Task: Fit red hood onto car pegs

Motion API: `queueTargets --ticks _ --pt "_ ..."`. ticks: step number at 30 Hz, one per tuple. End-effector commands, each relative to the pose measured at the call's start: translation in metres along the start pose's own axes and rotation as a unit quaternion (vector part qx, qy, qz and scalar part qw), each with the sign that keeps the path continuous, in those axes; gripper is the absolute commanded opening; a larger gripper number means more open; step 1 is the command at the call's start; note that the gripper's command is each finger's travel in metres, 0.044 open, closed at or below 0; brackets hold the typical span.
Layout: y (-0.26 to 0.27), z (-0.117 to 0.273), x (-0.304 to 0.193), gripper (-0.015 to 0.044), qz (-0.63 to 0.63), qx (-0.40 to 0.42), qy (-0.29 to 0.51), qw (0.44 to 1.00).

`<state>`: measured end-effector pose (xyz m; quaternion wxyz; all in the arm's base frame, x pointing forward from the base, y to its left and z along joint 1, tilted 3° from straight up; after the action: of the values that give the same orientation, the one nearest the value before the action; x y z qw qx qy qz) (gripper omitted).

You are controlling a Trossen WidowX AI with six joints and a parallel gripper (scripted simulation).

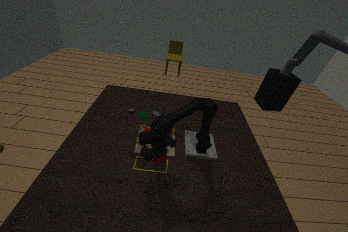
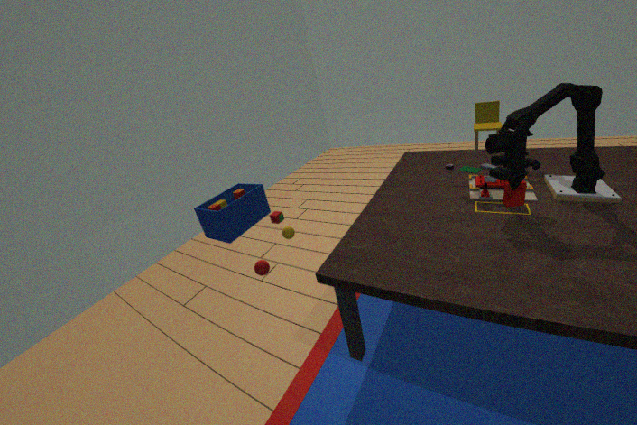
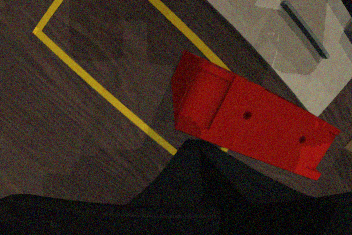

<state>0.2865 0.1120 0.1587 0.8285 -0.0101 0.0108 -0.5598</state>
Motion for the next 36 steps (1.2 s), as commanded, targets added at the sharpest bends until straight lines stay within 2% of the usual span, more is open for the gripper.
queueTargets --ticks 1,36 --pt "0.0005 0.0005 0.0007 0.0 -0.011 0.001 -0.003 1.0" --pt "0.0006 0.0005 0.0031 0.0 -0.102 0.001 -0.003 0.995"
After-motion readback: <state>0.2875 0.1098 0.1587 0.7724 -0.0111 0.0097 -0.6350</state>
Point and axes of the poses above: the point midway between the two fingers, 35 mm back from their tips, its own z axis back along the fingers, its own y axis across the jaws, x = y × z, the point moved 8 cm from there along z, back along the fingers, and after that the axes turned 14 degrees about -z, right-handed, at the moved point
